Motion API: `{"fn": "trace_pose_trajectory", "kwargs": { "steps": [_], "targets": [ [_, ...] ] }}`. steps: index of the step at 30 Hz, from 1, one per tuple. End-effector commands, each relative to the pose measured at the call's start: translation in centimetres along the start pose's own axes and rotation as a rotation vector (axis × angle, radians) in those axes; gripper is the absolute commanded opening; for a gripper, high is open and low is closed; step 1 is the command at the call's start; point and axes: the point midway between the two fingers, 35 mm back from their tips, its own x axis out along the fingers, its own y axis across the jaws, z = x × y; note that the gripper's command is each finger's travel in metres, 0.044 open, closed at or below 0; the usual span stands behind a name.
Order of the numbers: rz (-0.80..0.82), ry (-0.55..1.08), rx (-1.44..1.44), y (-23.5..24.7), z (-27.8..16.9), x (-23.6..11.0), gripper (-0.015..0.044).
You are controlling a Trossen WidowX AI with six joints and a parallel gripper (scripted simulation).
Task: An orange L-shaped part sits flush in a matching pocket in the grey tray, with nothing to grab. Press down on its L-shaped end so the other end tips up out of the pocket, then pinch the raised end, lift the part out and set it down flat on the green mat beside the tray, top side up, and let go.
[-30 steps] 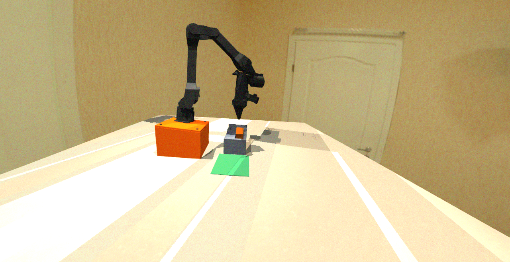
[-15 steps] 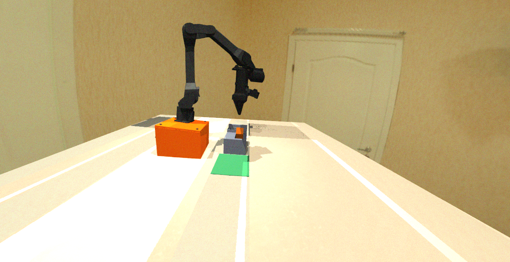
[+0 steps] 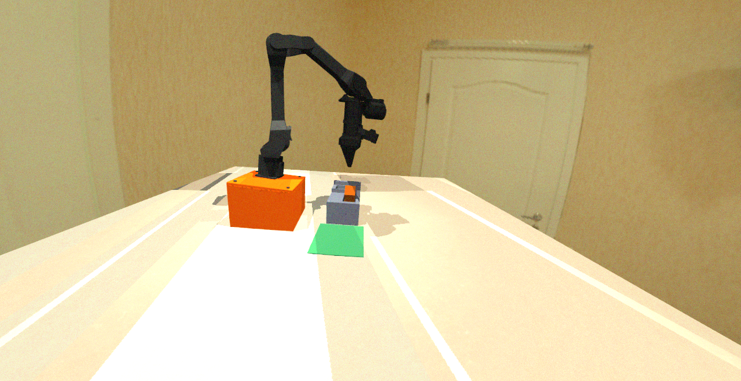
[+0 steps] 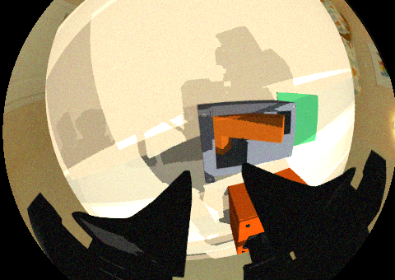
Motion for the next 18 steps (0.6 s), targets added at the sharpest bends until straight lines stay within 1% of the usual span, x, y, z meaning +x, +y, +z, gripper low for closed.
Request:
{"fn": "trace_pose_trajectory", "kwargs": {
  "steps": [1, 3, 18],
  "targets": [
    [-0.001, 0.001, -0.037, -0.2, 0.1, 0.1, 0.0233],
    [-0.001, 0.001, -0.126, -0.6, 0.2, 0.0, 0.028],
    [-0.007, 0.007, -1.297, -6.4, 1.0, -0.3, 0.028]
  ]
}}
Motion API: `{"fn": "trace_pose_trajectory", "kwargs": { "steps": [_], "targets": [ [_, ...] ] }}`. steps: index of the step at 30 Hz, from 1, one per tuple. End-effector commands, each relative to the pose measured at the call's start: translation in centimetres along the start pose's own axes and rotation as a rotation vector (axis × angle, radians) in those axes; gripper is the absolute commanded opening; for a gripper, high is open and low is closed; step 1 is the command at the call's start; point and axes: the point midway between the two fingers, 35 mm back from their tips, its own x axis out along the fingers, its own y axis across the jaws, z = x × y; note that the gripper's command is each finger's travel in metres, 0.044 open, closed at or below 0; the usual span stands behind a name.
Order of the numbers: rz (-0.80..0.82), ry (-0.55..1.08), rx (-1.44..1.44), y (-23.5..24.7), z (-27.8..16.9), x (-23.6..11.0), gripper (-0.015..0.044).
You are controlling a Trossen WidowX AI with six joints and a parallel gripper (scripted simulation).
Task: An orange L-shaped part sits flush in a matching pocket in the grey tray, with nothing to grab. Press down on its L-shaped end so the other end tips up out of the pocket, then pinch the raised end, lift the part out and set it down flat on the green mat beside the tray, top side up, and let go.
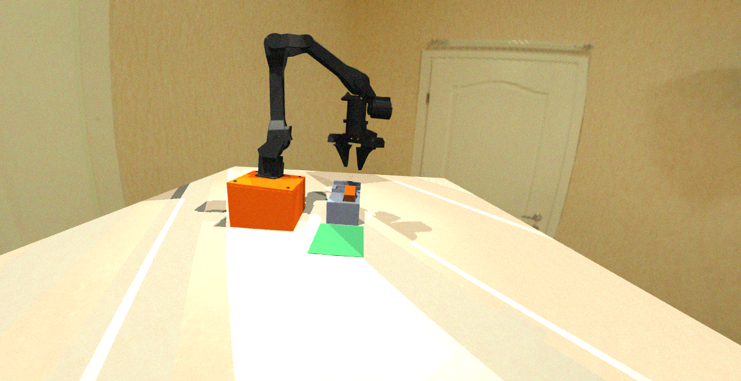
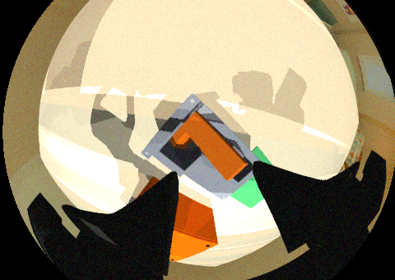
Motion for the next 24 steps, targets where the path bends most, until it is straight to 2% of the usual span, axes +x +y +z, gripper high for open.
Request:
{"fn": "trace_pose_trajectory", "kwargs": {
  "steps": [1, 5, 13, 19, 24],
  "targets": [
    [0.004, -0.004, -0.519, -1.6, -2.0, -0.2, 0.028],
    [0.003, -0.003, -0.716, -2.2, -2.7, -0.3, 0.028],
    [0.003, -0.003, -0.716, -2.2, -2.7, -0.1, 0.028],
    [0.003, -0.003, -0.716, -2.2, -2.7, 2.5, 0.028],
    [0.003, -0.003, -0.716, -2.2, -2.7, 2.9, 0.028]
  ]
}}
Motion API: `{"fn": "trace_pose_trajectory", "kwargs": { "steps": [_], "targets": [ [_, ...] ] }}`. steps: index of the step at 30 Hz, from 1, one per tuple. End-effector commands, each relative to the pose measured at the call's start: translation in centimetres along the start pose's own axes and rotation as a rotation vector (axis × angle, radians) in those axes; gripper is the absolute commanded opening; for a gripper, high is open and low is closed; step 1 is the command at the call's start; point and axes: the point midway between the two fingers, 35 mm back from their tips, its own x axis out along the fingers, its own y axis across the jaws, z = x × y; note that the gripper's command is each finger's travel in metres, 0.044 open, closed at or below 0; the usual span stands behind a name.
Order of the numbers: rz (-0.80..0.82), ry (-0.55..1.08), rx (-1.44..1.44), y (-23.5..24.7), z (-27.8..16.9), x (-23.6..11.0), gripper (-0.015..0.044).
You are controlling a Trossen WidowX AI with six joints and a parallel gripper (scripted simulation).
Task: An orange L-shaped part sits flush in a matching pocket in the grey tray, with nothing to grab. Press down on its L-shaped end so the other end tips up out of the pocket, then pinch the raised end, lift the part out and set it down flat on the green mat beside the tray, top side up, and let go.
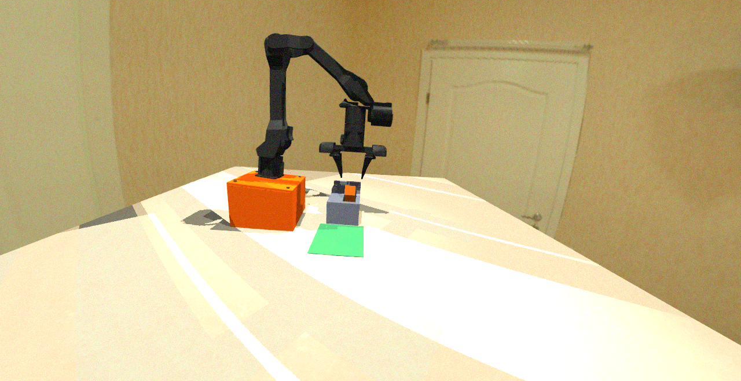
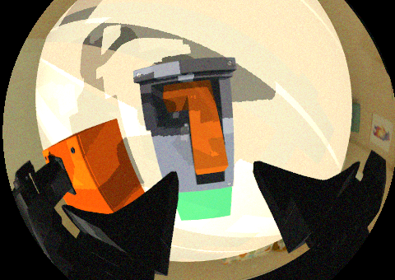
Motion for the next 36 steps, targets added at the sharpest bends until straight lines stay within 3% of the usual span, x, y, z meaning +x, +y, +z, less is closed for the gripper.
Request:
{"fn": "trace_pose_trajectory", "kwargs": {
  "steps": [1, 36],
  "targets": [
    [0.009, -0.003, -0.005, 0.1, 0.0, 0.6, 0.028],
    [0.01, -0.004, -0.005, 0.2, 0.0, 5.4, 0.028]
  ]
}}
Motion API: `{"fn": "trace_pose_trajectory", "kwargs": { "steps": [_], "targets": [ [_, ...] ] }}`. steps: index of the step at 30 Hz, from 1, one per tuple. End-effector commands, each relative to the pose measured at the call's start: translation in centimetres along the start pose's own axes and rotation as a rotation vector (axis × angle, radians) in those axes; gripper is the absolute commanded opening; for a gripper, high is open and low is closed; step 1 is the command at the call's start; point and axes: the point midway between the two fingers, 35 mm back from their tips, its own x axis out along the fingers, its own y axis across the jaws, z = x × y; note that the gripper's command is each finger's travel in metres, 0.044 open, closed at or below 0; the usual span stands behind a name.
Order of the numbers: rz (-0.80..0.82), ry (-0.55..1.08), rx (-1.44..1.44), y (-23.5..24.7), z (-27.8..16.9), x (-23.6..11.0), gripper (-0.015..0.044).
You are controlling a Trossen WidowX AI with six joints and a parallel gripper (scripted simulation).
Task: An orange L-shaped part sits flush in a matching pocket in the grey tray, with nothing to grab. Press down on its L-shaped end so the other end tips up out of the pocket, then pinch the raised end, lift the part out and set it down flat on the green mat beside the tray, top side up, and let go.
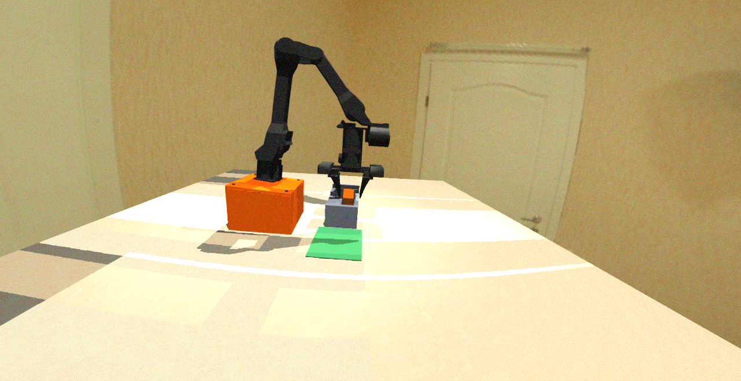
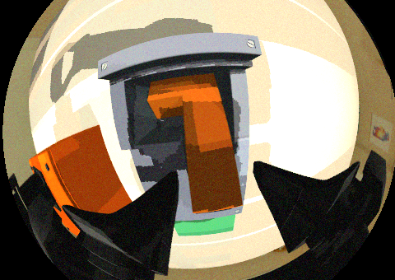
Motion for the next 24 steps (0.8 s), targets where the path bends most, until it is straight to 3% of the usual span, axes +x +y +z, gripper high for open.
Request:
{"fn": "trace_pose_trajectory", "kwargs": {
  "steps": [1, 4, 15, 19, 24],
  "targets": [
    [0.0, 0.0, 0.0, 0.0, 0.0, 0.0, 0.0254],
    [0.0, 0.0, 0.0, 0.0, 0.0, 0.0, 0.0175],
    [0.0, 0.0, 0.0, 0.0, 0.0, 0.0, 0.0102],
    [0.0, 0.0, 0.0, 0.0, 0.0, 0.0, 0.0],
    [0.0, 0.0, 0.0, 0.01, 0.0, -0.07, 0.0]
  ]
}}
